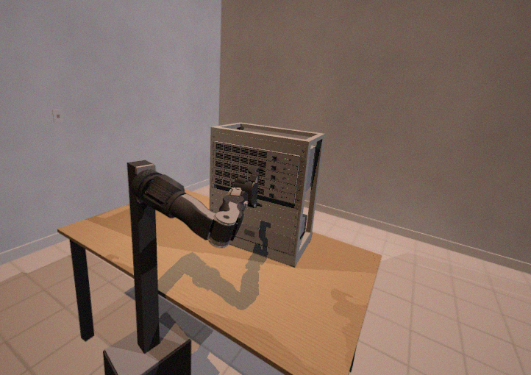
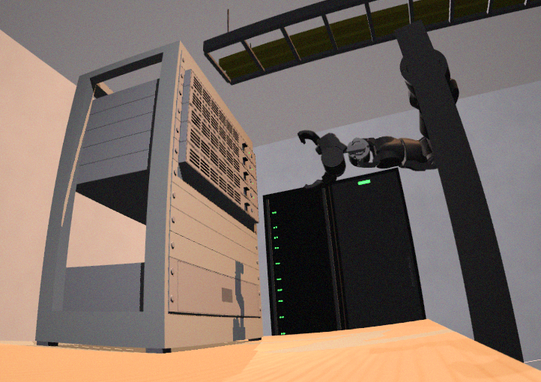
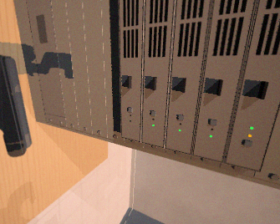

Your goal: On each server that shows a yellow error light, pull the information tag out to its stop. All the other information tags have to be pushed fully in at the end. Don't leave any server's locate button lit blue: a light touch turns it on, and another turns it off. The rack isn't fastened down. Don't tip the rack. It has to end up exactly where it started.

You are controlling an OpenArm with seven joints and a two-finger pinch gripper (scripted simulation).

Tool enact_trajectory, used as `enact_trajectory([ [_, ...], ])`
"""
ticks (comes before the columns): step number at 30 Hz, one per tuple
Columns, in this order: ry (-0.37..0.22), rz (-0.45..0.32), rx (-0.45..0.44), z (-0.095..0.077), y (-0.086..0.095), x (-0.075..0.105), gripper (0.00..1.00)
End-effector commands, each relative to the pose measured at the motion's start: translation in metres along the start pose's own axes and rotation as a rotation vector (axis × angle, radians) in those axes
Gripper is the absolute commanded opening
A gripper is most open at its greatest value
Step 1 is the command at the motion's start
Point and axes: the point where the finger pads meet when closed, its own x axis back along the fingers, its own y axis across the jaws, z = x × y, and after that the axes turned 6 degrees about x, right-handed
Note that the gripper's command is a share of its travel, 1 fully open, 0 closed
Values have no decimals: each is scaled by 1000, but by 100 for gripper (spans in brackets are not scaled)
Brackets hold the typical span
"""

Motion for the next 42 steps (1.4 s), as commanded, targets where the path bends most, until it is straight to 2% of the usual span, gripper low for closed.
enact_trajectory([
  [1,0,-8,0,1,2,0,100],
  [21,4,1,0,0,-2,-6,100],
  [25,3,-4,2,-6,-9,-17,100],
  [34,4,-4,0,-25,-37,-62,100],
  [36,4,-4,0,-25,-37,-62,100],
  [42,4,-5,1,-37,-55,-91,100],
])
